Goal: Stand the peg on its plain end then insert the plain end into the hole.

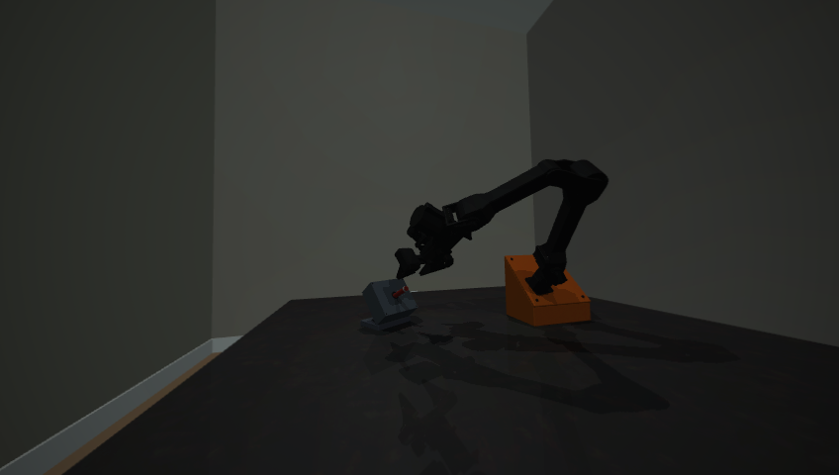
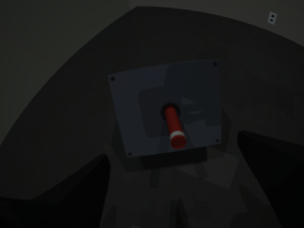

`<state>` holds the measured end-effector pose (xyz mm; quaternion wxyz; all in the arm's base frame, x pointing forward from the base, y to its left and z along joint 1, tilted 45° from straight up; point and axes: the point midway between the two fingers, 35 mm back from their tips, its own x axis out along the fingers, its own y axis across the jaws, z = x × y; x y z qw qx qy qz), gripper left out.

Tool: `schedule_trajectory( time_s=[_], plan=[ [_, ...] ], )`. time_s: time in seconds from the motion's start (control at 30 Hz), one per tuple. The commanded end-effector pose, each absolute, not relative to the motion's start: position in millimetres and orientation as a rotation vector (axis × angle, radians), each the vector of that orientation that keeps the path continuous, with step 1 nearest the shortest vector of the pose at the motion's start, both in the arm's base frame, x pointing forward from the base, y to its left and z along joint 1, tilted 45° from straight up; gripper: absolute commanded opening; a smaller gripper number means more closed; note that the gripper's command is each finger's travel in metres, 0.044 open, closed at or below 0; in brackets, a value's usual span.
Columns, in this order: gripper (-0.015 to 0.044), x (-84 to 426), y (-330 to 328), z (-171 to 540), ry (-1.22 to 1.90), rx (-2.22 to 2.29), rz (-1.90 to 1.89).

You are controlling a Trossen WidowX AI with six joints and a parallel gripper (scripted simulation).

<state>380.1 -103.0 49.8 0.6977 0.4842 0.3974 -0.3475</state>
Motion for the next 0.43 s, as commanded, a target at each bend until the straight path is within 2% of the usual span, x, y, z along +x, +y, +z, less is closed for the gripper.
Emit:
schedule_trajectory(
  time_s=[0.0, 0.4],
  plan=[
    [0.0440, 377.6, -102.7, 55.0, 0.886, 1.078, -0.776],
    [0.0440, 370.5, -100.8, 69.2, 0.885, 1.078, -0.777]
  ],
)
